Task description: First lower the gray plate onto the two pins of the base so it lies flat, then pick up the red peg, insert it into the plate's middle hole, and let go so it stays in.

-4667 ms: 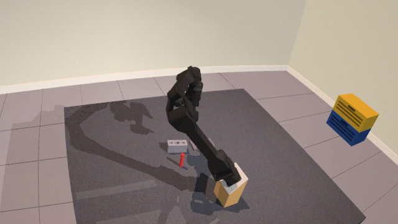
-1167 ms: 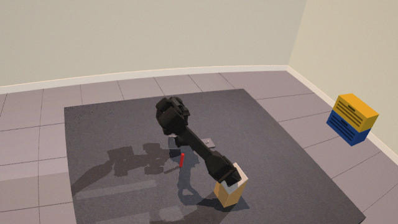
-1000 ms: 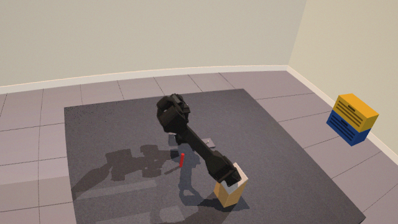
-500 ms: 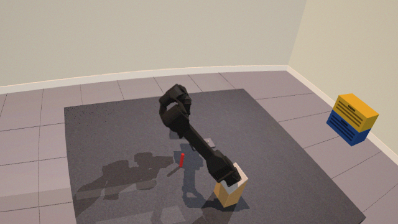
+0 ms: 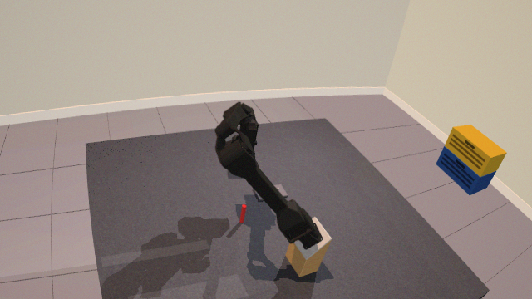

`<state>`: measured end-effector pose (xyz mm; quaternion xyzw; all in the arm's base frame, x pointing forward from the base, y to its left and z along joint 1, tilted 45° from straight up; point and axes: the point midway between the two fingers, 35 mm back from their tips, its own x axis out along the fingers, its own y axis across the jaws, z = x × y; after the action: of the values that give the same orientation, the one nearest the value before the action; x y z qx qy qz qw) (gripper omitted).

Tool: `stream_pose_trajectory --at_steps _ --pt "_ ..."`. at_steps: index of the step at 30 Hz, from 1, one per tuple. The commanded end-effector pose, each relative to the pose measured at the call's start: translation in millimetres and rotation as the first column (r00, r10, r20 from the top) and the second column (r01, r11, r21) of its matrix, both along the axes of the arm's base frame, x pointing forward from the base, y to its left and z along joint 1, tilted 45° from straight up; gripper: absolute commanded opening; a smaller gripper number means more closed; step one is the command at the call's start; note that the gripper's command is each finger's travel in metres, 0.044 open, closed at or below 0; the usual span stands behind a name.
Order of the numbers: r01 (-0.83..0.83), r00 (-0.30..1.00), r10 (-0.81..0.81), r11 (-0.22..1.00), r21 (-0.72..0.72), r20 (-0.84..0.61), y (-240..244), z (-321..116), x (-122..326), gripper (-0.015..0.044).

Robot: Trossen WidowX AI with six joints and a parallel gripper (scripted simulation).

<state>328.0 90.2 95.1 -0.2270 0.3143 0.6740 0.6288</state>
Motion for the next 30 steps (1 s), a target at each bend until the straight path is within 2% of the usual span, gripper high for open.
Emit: stream_pose_trajectory --at_steps 1,30 --pt "-0.008 1.000 0.008 1.000 -0.005 0.012 -4 -7 4 0.0000" --pt "-0.070 0.995 0.070 0.998 -0.001 0.077 -30 -97 26 0.0000"
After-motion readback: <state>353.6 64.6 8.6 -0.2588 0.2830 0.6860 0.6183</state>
